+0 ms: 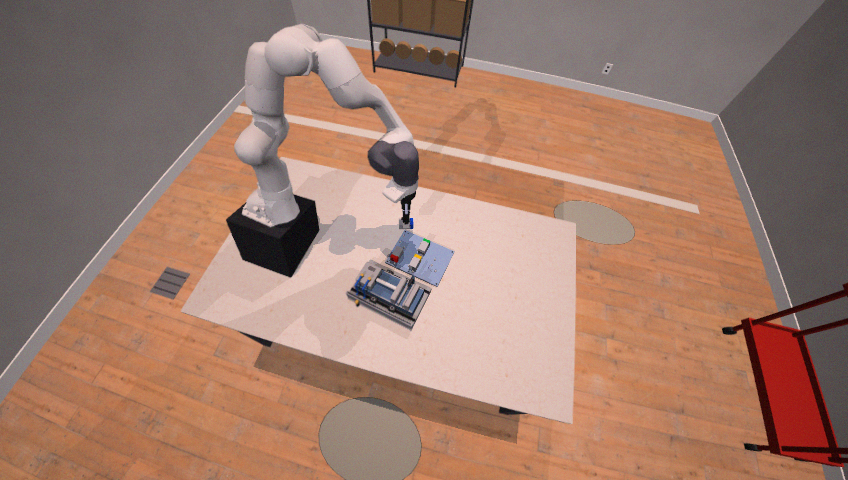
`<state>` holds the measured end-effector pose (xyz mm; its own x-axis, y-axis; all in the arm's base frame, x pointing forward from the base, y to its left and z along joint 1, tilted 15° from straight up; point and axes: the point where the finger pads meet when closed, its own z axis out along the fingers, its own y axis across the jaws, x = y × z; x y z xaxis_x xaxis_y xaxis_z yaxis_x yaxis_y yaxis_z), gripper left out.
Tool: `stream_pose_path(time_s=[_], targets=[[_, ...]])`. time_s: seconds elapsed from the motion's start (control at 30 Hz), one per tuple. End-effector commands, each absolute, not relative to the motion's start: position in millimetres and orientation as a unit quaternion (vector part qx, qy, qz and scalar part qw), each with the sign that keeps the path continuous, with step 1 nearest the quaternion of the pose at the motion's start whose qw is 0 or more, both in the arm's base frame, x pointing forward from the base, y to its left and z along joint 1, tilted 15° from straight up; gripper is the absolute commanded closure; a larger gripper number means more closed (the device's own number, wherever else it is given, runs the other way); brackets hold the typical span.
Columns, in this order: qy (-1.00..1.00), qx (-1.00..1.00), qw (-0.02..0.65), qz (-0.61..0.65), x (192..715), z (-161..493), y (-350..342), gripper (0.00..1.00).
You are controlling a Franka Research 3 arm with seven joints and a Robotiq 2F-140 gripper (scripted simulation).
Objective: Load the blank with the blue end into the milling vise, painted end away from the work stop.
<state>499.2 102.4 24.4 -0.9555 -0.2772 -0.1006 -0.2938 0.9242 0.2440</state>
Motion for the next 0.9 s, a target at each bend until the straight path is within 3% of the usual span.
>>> stream_pose_path(time_s=[0.0, 0.87], targets=[[0.990, -0.053, 0.019, 0.130, 499.2, 24.5, 102.1, 1.00], [0.990, 0.036, 0.009, 0.132, 499.5, 24.7, 101.9, 1.00]])
